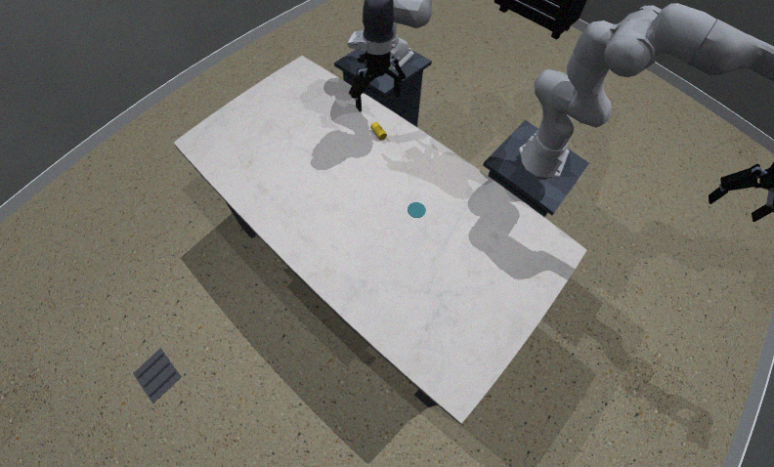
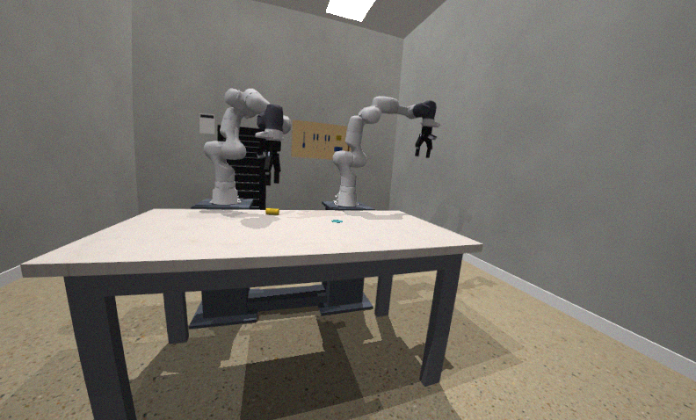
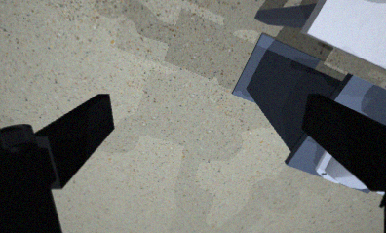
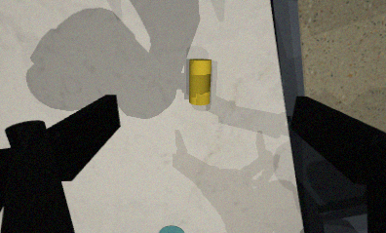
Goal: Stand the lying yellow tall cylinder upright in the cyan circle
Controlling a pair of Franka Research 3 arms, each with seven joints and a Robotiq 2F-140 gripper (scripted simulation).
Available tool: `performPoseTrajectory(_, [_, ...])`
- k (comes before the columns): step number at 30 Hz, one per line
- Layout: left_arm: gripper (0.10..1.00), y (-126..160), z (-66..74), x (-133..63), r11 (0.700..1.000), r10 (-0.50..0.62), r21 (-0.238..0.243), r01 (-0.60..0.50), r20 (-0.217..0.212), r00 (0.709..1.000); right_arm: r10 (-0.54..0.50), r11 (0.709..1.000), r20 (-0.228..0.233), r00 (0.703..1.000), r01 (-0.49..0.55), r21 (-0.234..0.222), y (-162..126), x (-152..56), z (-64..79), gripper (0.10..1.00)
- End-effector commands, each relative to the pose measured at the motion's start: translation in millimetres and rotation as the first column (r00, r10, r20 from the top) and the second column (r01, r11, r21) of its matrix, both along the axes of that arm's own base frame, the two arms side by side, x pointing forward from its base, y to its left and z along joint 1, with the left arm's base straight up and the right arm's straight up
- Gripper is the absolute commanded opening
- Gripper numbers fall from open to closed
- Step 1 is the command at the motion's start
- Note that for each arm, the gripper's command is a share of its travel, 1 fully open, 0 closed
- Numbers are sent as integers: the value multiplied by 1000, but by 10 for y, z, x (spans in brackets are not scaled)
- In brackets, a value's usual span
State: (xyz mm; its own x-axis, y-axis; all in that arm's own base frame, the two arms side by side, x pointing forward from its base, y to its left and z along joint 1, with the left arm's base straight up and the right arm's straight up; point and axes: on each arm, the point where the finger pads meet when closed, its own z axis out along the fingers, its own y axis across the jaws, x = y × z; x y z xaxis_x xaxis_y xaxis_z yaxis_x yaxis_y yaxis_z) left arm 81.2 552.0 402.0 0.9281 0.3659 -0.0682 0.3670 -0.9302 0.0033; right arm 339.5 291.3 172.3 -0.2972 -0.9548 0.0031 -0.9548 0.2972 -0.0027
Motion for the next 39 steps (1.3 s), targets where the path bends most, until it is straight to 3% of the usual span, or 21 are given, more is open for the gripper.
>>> performPoseTrajectory(1, [1000,17,13,-90,995,98,14,-98,12,995,-6,1000,0,1000,6,2,10,-3,7,1000])
performPoseTrajectory(10, [1000,29,45,-326,979,201,21,-201,28,979,-6,1000,0,1000,6,2,10,-3,7,1000])
performPoseTrajectory(21, [1000,28,102,-725,928,369,28,-371,58,928,-6,1000,0,1000,6,2,10,-3,7,1000])
performPoseTrajectory(36, [1000,25,110,-779,919,391,28,-394,62,918,-6,1000,0,1000,6,2,10,-3,7,1000])
performPoseTrajectory(37, [1000,16,112,-793,925,377,26,-379,60,924,-6,1000,0,1000,6,2,10,-3,7,393])
performPoseTrajectory(39, [1000,16,112,-793,925,377,26,-379,60,924,-6,1000,0,1000,6,2,10,-3,7,393])
